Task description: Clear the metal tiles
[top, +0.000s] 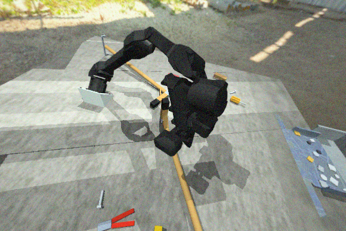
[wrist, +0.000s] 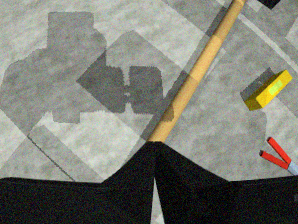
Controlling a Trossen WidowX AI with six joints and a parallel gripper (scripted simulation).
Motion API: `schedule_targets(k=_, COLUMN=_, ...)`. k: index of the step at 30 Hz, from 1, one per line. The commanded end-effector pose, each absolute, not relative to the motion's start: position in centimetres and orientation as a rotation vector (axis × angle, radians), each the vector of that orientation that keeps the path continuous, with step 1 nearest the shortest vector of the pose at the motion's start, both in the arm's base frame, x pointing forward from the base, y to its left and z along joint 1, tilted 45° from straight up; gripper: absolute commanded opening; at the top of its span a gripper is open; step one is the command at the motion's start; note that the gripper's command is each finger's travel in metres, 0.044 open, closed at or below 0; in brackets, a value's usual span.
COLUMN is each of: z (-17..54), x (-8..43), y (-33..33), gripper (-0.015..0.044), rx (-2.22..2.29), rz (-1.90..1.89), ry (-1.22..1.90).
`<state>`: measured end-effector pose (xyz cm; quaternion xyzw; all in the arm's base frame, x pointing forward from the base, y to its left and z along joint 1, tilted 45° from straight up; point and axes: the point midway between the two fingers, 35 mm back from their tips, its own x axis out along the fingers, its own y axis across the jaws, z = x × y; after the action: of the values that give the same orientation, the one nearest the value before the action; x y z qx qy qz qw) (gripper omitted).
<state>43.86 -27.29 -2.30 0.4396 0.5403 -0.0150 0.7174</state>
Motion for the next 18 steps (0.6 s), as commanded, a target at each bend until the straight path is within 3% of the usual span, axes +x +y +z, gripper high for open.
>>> schedule_targets(k=1, z=-4.6, x=43.2, y=-28.4, gripper=0.0000, rx=1.004, rz=-0.069, ry=1.205)
schedule_targets(k=18, z=-10.2, x=41.2, y=-31.3, gripper=0.0000, rx=1.076, rz=-0.153, ry=1.202)
